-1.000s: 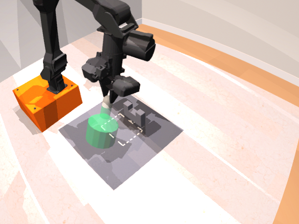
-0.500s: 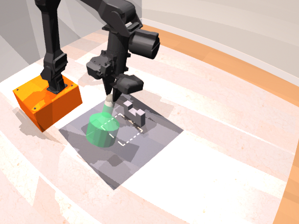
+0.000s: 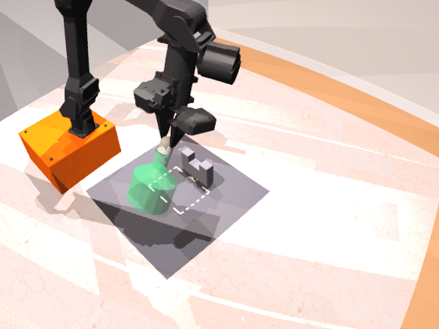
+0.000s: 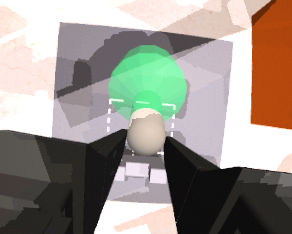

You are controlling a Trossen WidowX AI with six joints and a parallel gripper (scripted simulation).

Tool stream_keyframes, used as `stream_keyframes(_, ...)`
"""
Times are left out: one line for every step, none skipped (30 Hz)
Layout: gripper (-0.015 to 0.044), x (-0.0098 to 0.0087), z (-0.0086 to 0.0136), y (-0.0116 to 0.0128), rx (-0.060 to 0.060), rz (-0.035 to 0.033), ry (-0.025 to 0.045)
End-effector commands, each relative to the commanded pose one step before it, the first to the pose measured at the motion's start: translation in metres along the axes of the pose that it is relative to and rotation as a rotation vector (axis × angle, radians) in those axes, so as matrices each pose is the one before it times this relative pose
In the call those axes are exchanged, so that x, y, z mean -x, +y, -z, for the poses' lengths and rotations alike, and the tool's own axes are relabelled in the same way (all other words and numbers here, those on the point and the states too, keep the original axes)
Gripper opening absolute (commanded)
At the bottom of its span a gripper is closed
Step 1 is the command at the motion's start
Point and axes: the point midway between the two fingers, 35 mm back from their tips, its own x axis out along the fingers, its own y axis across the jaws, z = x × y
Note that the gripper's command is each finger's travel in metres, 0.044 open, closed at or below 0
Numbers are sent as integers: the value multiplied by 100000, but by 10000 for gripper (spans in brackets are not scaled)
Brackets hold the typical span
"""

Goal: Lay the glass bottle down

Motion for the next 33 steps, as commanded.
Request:
stream_keyframes(126, -18, 992, 51, 215, 144, 827)
stream_keyframes(126, -2, 84, -9, -53, -36, -181)
stream_keyframes(126, -2, 84, -9, -53, -36, -180)
stream_keyframes(126, -3, 84, -9, -52, -37, -179)
stream_keyframes(126, -3, 85, -9, -51, -38, -179)
stream_keyframes(126, -3, 85, -9, -51, -39, -178)
stream_keyframes(126, -3, 85, -9, -50, -39, -177)
stream_keyframes(126, -3, 85, -9, -49, -40, -175)
stream_keyframes(126, -4, 85, -9, -48, -40, -173)
stream_keyframes(126, -4, 85, -9, -47, -41, -172)
stream_keyframes(126, -4, 86, -9, -47, -42, -171)
stream_keyframes(126, -4, 86, -10, -46, -43, -170)
stream_keyframes(126, -5, 86, -10, -46, -43, -169)
stream_keyframes(126, -5, 86, -10, -45, -44, -167)
stream_keyframes(126, -5, 87, -10, -44, -45, -166)
stream_keyframes(126, -6, 87, -10, -44, -46, -166)
stream_keyframes(126, -6, 88, -10, -43, -46, -165)
stream_keyframes(126, -6, 87, -10, -42, -47, -164)
stream_keyframes(126, -6, 87, -10, -41, -48, -162)
stream_keyframes(126, -7, 88, -10, -40, -48, -161)
stream_keyframes(126, -7, 88, -10, -40, -49, -159)
stream_keyframes(126, -7, 88, -10, -39, -50, -157)
stream_keyframes(126, -8, 87, -10, -38, -50, -155)
stream_keyframes(126, -8, 88, -10, -37, -51, -153)
stream_keyframes(126, -8, 89, -11, -37, -51, -152)
stream_keyframes(126, -9, 89, -11, -36, -52, -151)
stream_keyframes(126, -9, 89, -11, -35, -53, -151)
stream_keyframes(126, -9, 90, -11, -35, -54, -150)
stream_keyframes(126, -10, 89, -11, -34, -55, -148)
stream_keyframes(126, -10, 89, -11, -33, -55, -146)
stream_keyframes(126, -10, 89, -11, -32, -56, -144)
stream_keyframes(126, -11, 90, -11, -31, -57, -143)
stream_keyframes(126, -11, 91, -11, -31, -57, -142)
